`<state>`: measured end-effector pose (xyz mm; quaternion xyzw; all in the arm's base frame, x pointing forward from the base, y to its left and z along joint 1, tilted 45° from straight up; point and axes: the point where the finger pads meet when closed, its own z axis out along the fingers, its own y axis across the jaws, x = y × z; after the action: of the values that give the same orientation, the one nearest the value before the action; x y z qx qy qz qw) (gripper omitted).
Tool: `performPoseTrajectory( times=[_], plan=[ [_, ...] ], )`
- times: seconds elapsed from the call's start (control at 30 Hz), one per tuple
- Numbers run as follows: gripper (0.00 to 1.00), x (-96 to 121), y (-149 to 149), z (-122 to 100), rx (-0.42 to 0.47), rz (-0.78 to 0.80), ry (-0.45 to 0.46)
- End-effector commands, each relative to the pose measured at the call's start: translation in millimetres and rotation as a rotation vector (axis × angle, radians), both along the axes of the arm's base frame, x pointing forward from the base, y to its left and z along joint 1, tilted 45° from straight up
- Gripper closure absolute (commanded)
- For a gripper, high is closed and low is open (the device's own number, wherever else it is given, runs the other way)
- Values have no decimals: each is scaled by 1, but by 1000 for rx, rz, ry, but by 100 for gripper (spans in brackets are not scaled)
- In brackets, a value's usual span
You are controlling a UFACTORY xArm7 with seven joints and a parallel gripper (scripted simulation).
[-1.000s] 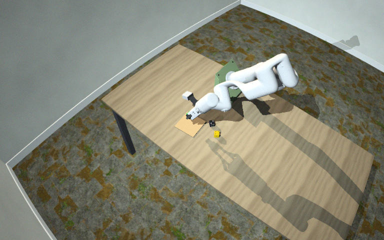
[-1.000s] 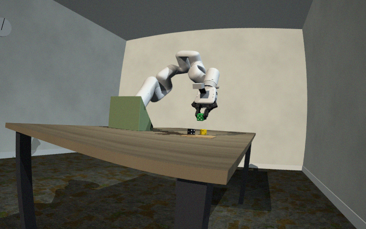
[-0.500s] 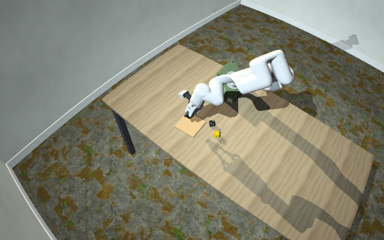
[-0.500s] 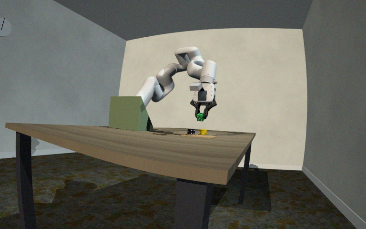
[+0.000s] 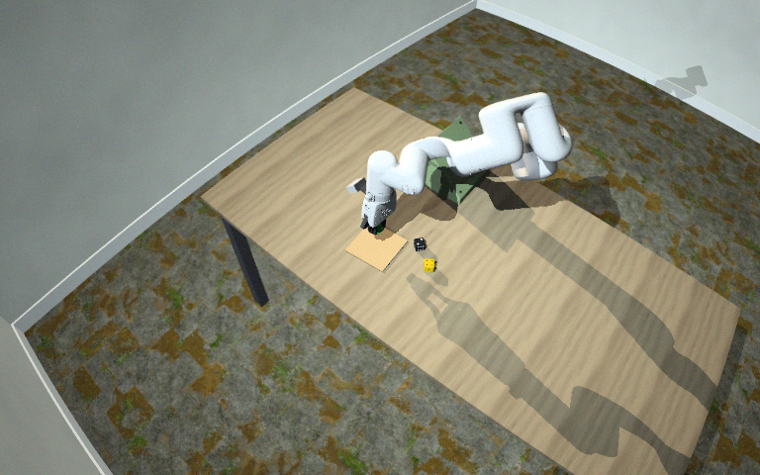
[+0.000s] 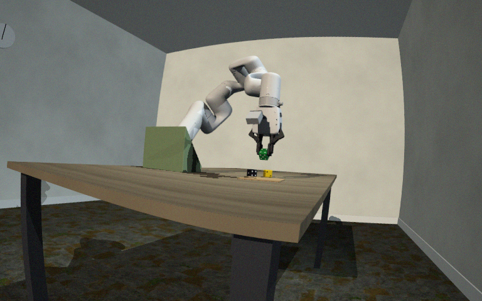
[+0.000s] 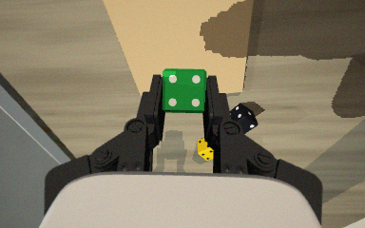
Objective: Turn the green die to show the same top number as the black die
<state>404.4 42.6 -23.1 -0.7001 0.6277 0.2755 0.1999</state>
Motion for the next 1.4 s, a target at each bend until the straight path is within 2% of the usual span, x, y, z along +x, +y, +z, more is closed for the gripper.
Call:
performPoseTrajectory(
  times=[0.0, 0.27, 0.53, 0.8, 1.1, 1.37],
  plan=[
    [73, 2, -3, 0, 78, -5, 5],
    [73, 2, -3, -1, 124, -8, 12],
    [73, 2, -6, -4, 338, -22, 39],
    [73, 2, -6, -4, 368, -24, 43],
    [73, 2, -8, -8, 597, -38, 73],
    [73, 2, -8, -8, 627, -40, 77]
  ],
)
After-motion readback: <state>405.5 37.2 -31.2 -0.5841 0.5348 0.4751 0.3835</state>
